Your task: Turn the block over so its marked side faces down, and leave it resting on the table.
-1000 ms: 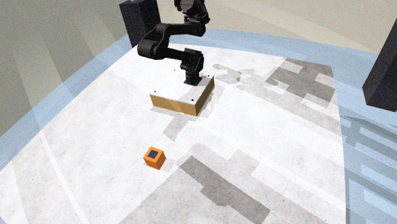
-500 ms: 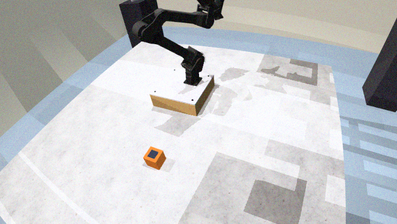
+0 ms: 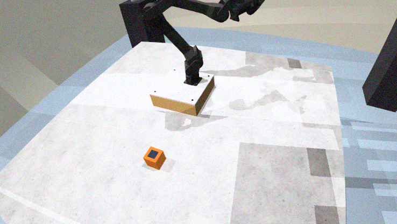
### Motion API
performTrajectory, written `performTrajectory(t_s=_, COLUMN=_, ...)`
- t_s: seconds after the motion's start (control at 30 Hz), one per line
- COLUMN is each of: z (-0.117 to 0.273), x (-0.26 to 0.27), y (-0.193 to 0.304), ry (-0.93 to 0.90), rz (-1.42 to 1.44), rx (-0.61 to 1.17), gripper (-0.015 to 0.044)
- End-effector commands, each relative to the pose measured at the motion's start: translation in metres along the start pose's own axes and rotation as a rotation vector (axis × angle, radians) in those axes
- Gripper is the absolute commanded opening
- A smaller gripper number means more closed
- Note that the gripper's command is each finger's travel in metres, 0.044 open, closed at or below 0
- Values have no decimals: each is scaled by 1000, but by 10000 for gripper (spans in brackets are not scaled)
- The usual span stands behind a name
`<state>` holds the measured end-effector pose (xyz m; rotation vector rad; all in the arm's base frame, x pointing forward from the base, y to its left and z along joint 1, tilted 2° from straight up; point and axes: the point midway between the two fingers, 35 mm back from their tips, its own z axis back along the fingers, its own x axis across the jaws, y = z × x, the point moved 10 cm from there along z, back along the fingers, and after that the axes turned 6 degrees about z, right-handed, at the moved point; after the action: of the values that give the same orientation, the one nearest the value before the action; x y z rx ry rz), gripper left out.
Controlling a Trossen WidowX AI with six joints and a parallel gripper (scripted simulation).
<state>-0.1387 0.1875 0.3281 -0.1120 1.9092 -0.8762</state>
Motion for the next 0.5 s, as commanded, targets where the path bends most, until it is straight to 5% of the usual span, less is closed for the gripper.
performTrajectory(t_s=0.0, z=0, x=-23, y=35, ry=45, rz=-72, rx=207, gripper=440)
performTrajectory(t_s=0.47, z=75, x=-97, y=152, ry=301, rz=-371, rx=878, gripper=440)
